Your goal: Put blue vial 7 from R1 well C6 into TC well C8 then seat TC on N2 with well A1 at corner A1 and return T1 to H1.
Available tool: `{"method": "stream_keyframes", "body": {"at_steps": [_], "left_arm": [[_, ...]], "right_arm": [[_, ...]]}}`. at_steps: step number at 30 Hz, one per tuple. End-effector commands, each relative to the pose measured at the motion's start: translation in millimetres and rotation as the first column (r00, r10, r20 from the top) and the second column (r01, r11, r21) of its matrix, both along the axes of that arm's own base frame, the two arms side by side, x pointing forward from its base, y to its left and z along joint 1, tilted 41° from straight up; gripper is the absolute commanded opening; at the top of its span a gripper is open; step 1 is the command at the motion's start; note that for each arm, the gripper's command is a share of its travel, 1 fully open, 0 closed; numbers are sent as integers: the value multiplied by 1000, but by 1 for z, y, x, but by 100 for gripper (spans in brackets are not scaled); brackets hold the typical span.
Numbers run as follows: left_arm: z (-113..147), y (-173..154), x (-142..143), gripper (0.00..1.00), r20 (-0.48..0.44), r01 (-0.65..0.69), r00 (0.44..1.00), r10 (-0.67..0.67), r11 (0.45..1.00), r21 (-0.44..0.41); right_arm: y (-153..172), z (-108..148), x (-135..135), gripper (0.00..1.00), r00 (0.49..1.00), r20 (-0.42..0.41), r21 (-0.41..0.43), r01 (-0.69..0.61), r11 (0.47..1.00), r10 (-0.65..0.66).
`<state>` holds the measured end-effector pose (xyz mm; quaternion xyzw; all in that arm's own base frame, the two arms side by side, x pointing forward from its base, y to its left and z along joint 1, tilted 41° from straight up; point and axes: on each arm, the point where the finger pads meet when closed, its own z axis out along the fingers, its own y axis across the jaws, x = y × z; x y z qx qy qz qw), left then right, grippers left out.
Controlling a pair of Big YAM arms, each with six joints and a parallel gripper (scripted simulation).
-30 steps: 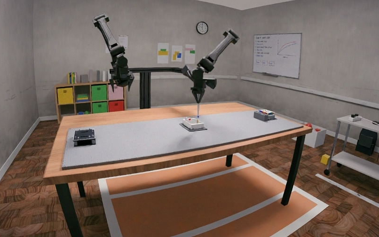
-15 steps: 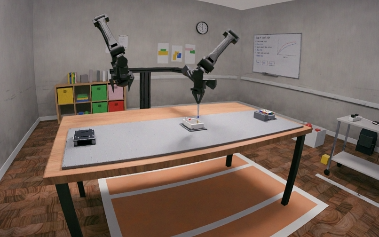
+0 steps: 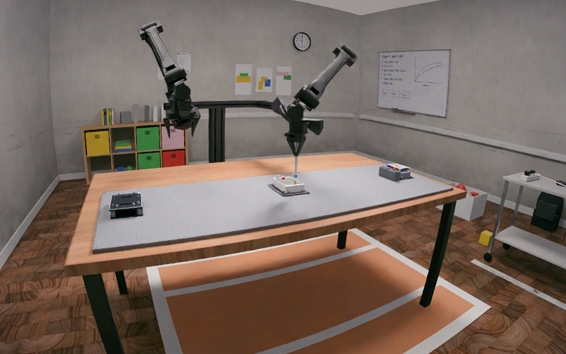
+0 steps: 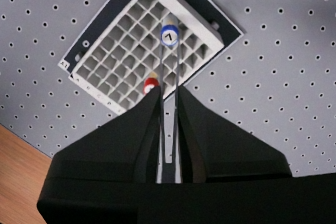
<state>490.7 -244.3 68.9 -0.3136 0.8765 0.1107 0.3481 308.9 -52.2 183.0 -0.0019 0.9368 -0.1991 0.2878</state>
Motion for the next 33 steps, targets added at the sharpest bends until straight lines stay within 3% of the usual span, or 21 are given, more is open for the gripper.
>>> {"method": "stream_keyframes", "body": {"at_steps": [1, 33], "left_arm": [[-18, 16, 11, 9, -21, -20, 1000, 21, 1000, 16], [-18, 15, 14, 9, -7, -25, 1000, 25, 1000, 3]], "right_arm": [[1, 10, 5, 100, 1000, 26, 5, 2, 1000, -2], [1, 10, 5, 100, 1000, 26, 5, 2, 1000, -2]]}}
